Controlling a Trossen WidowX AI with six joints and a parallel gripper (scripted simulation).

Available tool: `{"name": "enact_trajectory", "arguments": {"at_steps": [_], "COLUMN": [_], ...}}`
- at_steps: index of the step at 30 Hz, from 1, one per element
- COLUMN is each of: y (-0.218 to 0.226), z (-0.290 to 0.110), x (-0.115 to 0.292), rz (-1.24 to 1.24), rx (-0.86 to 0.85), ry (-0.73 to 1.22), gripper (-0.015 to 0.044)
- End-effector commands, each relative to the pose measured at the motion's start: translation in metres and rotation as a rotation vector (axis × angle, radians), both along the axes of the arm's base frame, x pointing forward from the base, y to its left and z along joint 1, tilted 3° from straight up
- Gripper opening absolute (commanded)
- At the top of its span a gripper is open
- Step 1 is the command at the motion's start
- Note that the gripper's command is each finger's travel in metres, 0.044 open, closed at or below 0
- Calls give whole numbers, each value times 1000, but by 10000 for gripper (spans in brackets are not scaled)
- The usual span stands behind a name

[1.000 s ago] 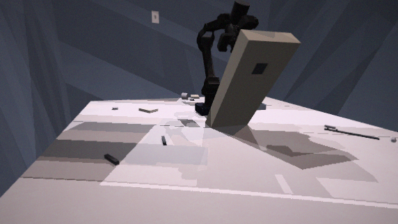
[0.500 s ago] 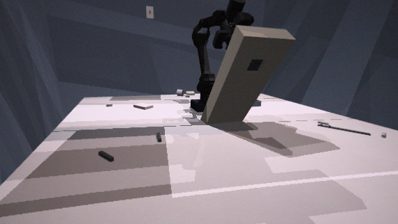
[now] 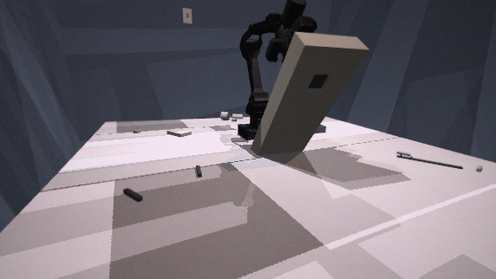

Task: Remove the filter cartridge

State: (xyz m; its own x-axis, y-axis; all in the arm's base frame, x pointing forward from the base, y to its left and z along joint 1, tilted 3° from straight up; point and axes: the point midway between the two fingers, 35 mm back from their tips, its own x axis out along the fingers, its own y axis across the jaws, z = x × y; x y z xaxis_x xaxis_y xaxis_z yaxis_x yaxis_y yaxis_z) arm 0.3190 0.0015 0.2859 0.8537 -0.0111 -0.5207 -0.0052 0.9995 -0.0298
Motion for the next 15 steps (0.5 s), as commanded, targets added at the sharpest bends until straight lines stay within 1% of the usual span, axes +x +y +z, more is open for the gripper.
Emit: {"name": "enact_trajectory", "arguments": {"at_steps": [1,15], "y": [0,0], "z": [1,1], "x": [0,2], "rz": [4,4], "rx": [-1,-1], "ry": [0,0], "gripper": [113,113]}}
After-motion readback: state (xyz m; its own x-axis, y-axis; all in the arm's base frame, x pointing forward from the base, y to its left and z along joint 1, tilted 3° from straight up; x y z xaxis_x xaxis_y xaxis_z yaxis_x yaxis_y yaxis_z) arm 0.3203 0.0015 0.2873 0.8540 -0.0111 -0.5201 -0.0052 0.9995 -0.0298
